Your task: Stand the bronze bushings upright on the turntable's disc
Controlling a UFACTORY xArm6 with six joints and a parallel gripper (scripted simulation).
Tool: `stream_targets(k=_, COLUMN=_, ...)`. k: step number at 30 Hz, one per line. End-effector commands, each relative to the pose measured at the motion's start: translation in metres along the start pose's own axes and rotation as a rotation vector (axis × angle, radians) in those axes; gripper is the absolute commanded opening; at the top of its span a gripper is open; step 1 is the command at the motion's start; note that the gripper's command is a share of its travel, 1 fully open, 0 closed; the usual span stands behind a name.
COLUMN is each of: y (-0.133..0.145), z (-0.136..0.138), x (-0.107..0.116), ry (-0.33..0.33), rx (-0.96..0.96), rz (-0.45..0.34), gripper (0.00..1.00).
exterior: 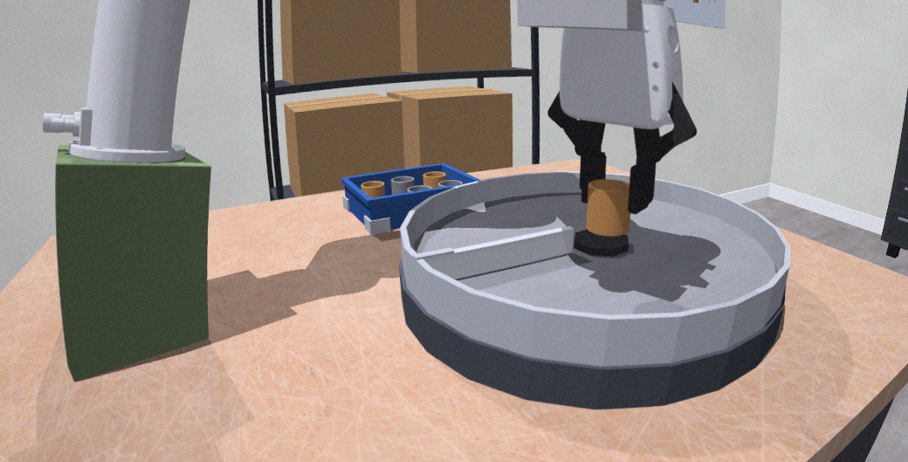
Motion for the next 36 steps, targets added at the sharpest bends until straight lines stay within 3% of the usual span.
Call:
stream_targets(k=1, y=0.001, z=-0.001, x=-0.013, ry=-0.003, rx=0.000, rz=-0.001, gripper=0.00)
stream_targets(k=4, y=0.001, z=-0.001, x=-0.023, ry=-0.003, rx=0.000, rz=-0.001, gripper=0.00)
stream_targets(k=26, y=0.001, z=-0.001, x=-0.027, ry=-0.003, rx=0.000, rz=-0.001, gripper=0.00)
stream_targets(k=36, y=0.001, z=-0.001, x=-0.044, ry=-0.003, rx=0.000, rz=-0.001, gripper=0.00)
Point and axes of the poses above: the point where the finger pads meet when closed, its own x axis back along the fingers, its own z axis across the jaws, y = z × x, the point moved 9 cm from there along x, back along the fingers, and after that the axes turned 14 degrees about x, right-handed, at the moved point
